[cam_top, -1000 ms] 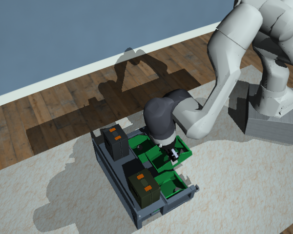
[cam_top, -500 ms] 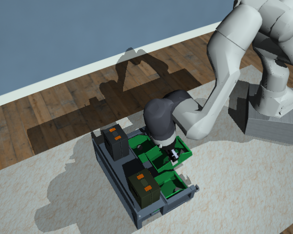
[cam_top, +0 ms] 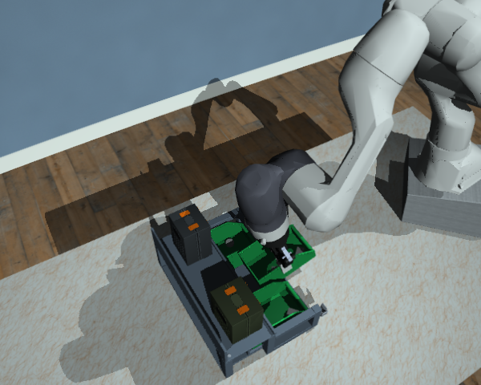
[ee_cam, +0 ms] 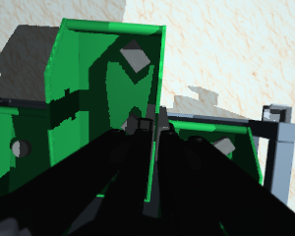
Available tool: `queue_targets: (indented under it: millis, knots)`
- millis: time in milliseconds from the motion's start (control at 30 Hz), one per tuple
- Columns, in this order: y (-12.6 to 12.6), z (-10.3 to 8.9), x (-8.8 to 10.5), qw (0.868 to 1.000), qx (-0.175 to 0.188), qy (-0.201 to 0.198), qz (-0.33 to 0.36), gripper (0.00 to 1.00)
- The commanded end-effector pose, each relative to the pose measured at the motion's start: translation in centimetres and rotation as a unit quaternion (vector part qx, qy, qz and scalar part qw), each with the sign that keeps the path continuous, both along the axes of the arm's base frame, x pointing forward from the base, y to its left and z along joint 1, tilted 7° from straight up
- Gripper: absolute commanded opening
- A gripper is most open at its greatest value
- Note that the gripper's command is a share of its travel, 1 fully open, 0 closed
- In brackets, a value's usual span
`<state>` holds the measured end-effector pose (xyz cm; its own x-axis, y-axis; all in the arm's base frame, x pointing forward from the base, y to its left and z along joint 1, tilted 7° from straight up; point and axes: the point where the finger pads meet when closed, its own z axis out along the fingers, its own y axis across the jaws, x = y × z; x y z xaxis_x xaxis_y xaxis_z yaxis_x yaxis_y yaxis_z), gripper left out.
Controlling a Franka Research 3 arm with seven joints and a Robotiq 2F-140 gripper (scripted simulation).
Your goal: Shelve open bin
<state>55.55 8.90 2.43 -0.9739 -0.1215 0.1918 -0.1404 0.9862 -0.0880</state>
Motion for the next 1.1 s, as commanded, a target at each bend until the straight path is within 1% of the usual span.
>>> queue_targets:
  millis: [0, 1067]
  knots:
    - [0.15, -0.01, 0.32, 1.000, 0.003, -0.003, 0.001, 0.00]
    - [0.10, -0.72, 0.39, 1.000, 0.003, -0.003, 0.001, 0.00]
